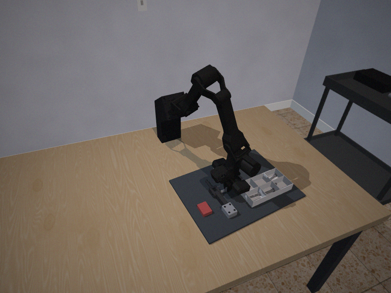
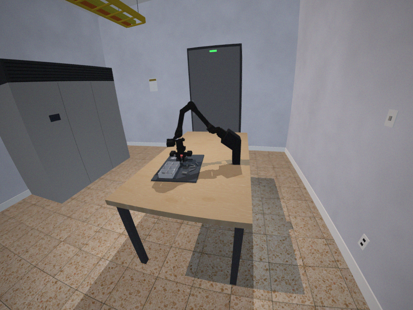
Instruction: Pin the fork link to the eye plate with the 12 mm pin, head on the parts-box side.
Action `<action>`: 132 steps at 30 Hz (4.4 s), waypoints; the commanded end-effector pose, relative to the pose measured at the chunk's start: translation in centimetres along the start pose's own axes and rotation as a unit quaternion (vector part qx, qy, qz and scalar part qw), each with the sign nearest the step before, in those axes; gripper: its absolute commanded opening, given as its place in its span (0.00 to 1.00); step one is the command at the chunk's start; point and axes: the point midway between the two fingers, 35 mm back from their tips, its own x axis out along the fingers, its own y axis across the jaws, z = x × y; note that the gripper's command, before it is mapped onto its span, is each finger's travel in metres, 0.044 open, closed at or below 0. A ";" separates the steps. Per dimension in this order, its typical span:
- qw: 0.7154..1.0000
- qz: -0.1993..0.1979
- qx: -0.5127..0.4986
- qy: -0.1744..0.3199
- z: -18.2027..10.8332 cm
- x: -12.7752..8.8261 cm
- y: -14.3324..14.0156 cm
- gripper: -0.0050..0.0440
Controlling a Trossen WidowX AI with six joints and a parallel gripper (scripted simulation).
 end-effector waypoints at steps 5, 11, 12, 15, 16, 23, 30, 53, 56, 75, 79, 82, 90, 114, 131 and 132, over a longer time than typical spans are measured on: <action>1.000 0.012 0.002 0.006 0.2 -0.7 0.7 0.00; 1.000 0.012 0.000 0.010 0.2 -0.7 0.6 0.00; 1.000 0.012 0.000 0.011 0.2 -0.7 0.6 0.00; 1.000 0.011 0.000 0.011 0.2 -0.6 0.6 0.00; 1.000 0.011 0.000 0.012 0.2 -0.7 0.6 0.00; 1.000 0.011 0.000 0.013 0.1 -0.7 0.6 0.00; 1.000 0.011 0.000 0.013 0.2 -0.7 0.6 0.00; 1.000 0.011 0.000 0.013 0.2 -0.7 0.6 0.00; 1.000 0.011 0.000 0.013 0.2 -0.7 0.6 0.00; 1.000 0.013 -0.003 0.018 0.6 -0.8 0.6 0.00; 1.000 0.012 -0.003 0.019 0.8 -0.7 0.6 0.00; 1.000 0.012 -0.003 0.019 0.9 -0.7 0.6 0.00; 1.000 0.012 -0.003 0.015 1.2 -0.7 0.6 0.00; 1.000 0.012 -0.002 0.015 1.2 -0.7 0.6 0.00; 1.000 0.012 -0.003 0.015 1.2 -0.7 0.6 0.00; 1.000 0.012 -0.003 0.015 1.2 -0.7 0.6 0.00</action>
